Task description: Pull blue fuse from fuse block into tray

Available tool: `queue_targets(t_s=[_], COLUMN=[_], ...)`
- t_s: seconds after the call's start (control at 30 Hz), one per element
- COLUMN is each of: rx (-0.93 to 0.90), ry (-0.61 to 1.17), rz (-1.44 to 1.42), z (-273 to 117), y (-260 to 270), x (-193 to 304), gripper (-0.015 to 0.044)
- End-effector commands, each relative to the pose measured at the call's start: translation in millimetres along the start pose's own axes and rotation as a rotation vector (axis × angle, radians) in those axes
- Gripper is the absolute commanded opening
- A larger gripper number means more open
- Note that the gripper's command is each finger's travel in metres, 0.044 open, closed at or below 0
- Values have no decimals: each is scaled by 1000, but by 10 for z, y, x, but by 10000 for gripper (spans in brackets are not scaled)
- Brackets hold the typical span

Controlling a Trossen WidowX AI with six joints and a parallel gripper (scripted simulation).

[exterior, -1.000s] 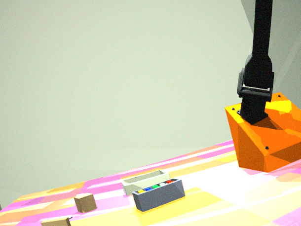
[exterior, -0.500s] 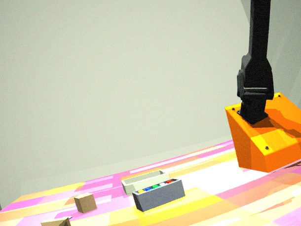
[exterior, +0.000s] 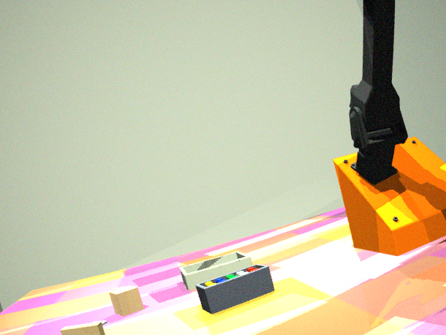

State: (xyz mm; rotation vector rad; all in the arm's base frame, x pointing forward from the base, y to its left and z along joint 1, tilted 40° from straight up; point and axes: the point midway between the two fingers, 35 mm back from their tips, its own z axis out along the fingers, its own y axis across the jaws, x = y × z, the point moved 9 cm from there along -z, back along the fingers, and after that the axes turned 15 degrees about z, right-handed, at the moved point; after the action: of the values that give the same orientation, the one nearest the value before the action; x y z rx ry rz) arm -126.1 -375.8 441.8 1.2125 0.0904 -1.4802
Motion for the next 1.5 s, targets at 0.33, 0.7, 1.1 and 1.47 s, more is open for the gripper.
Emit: queue_targets(t_s=[0.33, 0.7, 1.1, 1.47], rx=[-374, -843, -1580, -2383], ry=[546, 793, 979, 950], rz=[-378, -684, -957, -1010], z=[-840, -1792, -3261, -4670], y=[716, 1148, 1402, 1296], x=[1176, 1699, 2094, 2007], gripper=[65, 65, 65, 65])
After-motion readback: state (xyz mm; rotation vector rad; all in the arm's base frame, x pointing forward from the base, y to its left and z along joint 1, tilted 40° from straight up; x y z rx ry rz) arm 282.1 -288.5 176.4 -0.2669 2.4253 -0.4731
